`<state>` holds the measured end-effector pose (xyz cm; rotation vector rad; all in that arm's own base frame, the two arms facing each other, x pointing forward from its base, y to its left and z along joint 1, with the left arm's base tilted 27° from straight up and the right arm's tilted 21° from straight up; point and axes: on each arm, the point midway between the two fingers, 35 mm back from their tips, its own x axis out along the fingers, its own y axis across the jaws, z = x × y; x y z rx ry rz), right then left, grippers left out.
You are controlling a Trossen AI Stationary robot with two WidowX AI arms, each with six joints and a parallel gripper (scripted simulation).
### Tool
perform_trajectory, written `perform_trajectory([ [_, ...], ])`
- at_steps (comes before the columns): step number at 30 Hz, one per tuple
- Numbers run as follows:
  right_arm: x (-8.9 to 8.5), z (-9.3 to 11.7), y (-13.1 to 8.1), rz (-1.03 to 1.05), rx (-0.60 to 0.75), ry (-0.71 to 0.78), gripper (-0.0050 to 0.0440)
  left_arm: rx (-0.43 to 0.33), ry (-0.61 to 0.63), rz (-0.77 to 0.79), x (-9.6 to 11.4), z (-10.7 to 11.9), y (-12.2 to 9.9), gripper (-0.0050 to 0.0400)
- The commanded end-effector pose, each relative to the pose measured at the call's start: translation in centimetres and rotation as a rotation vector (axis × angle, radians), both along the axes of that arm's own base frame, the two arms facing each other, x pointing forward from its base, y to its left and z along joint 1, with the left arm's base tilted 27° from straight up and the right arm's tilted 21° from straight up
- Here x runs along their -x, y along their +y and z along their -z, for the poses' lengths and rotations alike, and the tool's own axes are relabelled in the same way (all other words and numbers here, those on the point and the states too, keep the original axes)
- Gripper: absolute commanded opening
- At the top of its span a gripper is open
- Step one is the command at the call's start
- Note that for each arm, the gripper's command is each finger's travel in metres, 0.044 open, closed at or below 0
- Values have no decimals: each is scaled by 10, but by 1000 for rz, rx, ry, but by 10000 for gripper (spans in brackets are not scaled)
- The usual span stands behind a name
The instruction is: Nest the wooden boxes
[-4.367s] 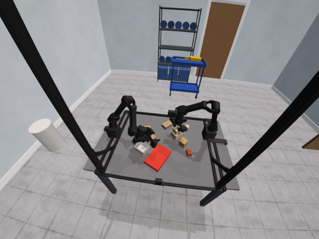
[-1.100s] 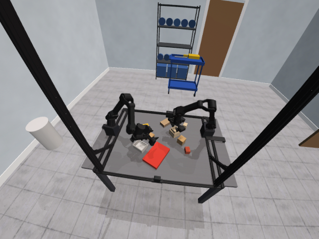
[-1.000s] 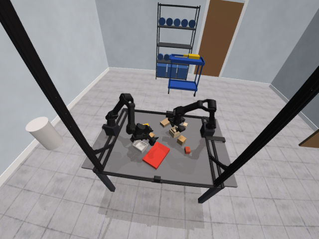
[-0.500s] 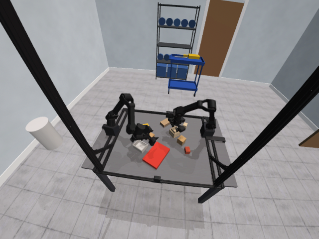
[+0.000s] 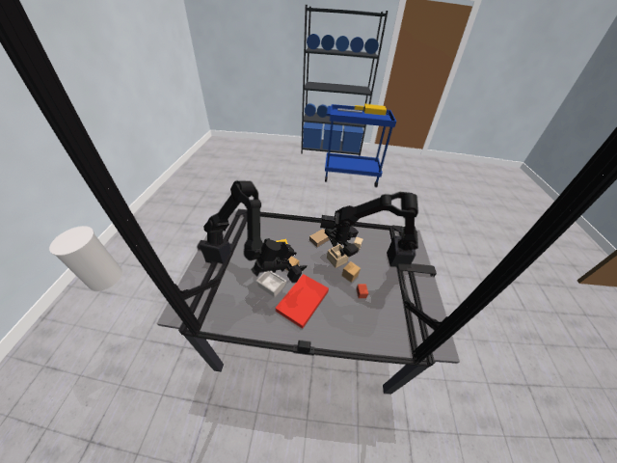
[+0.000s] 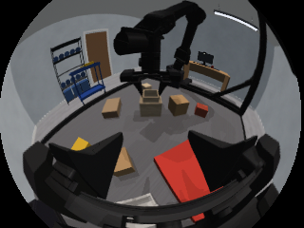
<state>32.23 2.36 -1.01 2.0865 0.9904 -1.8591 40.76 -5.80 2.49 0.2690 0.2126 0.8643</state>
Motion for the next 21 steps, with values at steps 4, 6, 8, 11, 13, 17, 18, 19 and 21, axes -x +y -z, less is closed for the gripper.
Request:
perform_trajectory([
  [4, 0, 0, 0, 0, 0, 0, 96, -2, 1, -5, 1, 0, 1, 400],
  [6, 0, 0, 0, 0, 0, 0, 144, -2, 1, -5, 1, 0, 1, 400],
  [8, 0, 0, 0, 0, 0, 0, 192, -2, 1, -5, 1, 0, 1, 400],
  [11, 0, 0, 0, 0, 0, 0, 264, -2, 1, -5, 1, 0, 1, 400],
  [13, 0, 0, 0, 0, 0, 0, 264, -2, 1, -5, 1, 0, 1, 400],
  [17, 0, 0, 0, 0, 0, 0, 360, -2, 1, -5, 1, 0, 1, 400],
  [18, 0, 0, 0, 0, 0, 0, 384, -2, 1, -5, 1, 0, 1, 400],
  [19, 0, 0, 0, 0, 0, 0, 400, -2, 1, -5, 1, 0, 1, 400],
  [21, 0, 0, 0, 0, 0, 0, 400, -2, 1, -5, 1, 0, 1, 400],
])
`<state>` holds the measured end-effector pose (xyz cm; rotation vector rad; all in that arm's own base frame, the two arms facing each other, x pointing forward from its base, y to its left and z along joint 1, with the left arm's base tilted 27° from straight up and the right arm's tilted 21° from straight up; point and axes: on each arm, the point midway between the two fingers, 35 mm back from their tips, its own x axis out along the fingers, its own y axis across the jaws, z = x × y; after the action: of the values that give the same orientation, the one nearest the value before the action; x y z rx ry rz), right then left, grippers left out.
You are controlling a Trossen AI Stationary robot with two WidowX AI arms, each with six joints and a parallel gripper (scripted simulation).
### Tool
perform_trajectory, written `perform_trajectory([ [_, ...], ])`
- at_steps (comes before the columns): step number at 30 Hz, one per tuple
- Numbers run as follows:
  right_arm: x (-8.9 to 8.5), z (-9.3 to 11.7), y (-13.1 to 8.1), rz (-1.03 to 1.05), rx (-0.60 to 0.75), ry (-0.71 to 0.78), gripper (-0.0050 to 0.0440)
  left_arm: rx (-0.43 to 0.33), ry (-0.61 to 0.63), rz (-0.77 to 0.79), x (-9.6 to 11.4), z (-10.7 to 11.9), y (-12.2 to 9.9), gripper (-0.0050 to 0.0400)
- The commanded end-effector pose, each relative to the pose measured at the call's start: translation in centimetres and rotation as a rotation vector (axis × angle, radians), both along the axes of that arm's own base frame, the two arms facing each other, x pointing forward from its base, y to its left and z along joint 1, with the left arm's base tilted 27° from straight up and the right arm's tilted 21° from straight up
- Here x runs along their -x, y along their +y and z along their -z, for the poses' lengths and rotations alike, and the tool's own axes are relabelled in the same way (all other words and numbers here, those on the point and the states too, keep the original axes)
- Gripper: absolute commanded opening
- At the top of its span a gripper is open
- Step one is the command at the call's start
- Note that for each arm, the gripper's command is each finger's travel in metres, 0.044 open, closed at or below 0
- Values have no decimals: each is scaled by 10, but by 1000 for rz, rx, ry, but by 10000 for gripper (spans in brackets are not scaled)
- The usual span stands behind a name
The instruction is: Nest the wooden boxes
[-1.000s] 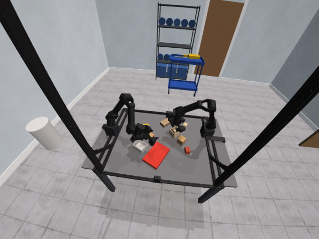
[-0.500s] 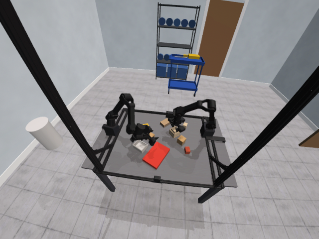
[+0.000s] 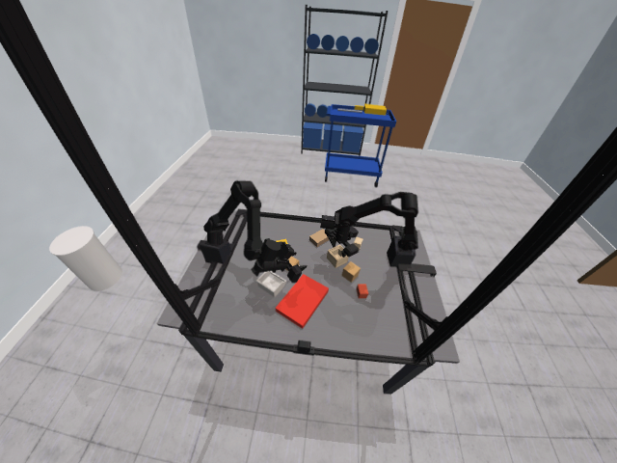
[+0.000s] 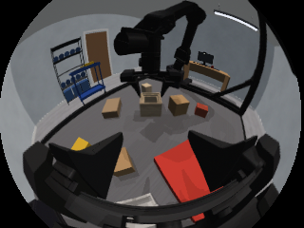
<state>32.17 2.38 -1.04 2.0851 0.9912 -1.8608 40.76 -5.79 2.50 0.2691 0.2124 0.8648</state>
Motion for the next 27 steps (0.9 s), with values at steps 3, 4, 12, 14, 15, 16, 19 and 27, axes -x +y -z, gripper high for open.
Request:
perform_trajectory([
  [3, -1, 0, 0, 0, 0, -2, 400, -2, 1, -4, 1, 0, 1, 400],
  [4, -1, 0, 0, 0, 0, -2, 400, -2, 1, -4, 1, 0, 1, 400],
  [12, -1, 0, 0, 0, 0, -2, 400, -2, 1, -4, 1, 0, 1, 400],
  [14, -1, 0, 0, 0, 0, -2, 400, -2, 1, -4, 1, 0, 1, 400],
  [15, -1, -1, 0, -15, 0, -7, 400, -2, 1, -4, 1, 0, 1, 400],
  [16, -1, -2, -1, -60, 0, -25, 400, -2, 1, -4, 1, 0, 1, 400],
  [19, -1, -7, -3, -282, -1, -110, 400, -2, 1, -4, 1, 0, 1, 400],
  [27, -2, -14, -6, -617, -2, -237, 400, -2, 1, -4, 1, 0, 1, 400],
])
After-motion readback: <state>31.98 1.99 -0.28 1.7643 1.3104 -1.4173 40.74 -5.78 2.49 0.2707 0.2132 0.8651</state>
